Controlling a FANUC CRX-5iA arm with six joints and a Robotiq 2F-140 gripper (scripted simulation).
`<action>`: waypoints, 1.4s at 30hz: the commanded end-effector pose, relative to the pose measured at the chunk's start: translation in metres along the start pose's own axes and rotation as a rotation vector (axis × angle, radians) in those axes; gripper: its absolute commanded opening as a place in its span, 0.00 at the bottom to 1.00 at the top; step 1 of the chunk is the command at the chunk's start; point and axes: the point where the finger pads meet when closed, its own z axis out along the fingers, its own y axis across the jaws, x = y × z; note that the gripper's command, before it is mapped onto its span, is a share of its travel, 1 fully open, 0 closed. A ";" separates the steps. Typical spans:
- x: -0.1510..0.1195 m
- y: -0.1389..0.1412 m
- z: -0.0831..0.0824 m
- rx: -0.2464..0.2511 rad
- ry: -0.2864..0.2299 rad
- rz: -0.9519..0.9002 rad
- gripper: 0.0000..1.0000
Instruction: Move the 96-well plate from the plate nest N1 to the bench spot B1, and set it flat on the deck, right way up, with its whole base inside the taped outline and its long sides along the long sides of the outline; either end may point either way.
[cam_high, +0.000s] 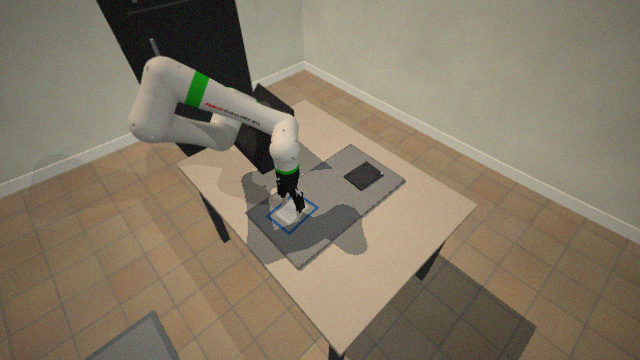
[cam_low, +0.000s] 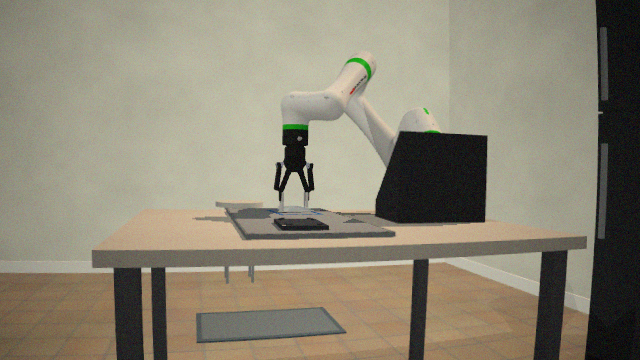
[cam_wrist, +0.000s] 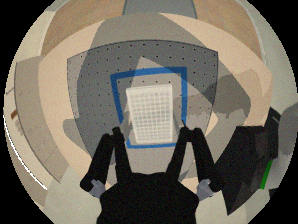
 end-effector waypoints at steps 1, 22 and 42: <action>0.000 0.000 0.000 0.000 0.000 0.000 0.00; 0.000 0.000 0.003 0.000 0.000 0.000 0.00; 0.000 0.000 0.004 0.000 0.000 0.000 1.00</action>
